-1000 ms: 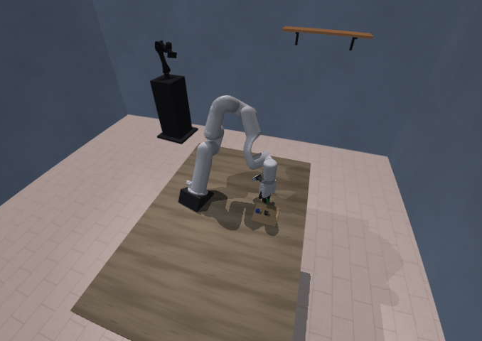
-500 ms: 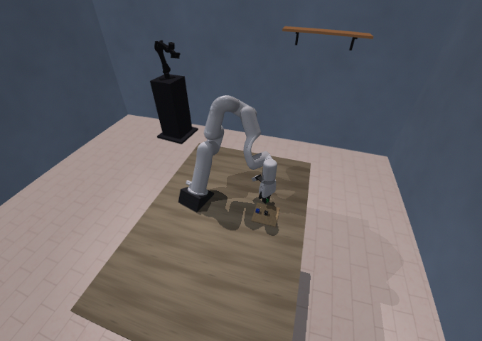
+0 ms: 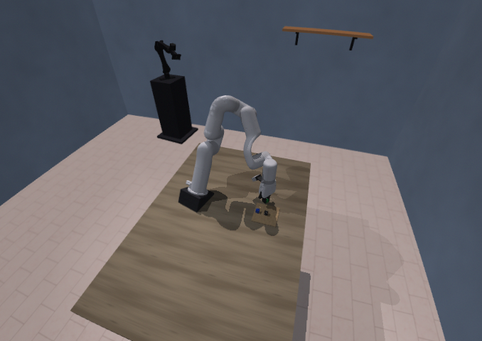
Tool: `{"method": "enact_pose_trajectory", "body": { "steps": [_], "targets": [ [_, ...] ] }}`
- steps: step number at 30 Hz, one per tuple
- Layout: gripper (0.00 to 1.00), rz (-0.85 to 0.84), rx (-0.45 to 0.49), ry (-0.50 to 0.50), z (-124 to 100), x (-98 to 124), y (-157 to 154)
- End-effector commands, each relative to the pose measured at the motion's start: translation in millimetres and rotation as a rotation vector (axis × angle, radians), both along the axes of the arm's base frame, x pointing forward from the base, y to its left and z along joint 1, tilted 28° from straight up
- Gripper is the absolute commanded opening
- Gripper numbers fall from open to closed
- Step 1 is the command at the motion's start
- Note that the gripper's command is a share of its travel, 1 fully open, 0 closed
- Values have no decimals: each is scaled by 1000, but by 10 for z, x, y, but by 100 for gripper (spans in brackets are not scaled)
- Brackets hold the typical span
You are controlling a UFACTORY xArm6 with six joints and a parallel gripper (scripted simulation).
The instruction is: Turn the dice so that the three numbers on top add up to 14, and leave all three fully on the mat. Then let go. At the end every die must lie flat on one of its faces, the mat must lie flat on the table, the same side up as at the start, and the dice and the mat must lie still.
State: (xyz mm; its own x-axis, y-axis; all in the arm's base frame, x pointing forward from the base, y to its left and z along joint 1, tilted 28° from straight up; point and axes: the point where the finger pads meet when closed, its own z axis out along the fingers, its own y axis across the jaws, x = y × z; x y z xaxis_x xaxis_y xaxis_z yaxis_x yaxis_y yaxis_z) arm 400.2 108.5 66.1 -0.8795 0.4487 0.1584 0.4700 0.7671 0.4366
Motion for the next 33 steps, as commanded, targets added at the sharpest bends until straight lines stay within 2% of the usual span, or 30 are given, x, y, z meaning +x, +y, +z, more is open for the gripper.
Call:
{"method": "enact_pose_trajectory", "body": {
  "steps": [1, 5, 12, 16, 33],
  "targets": [
    [15, -1, 0, -4, 59, 10, -27],
    [15, -1, 0, -4, 185, -1, -92],
    [15, -1, 0, -4, 656, -43, -336],
    [15, -1, 0, -4, 837, -59, -430],
    [15, -9, 1, 0, 892, -62, -457]
  ]
}}
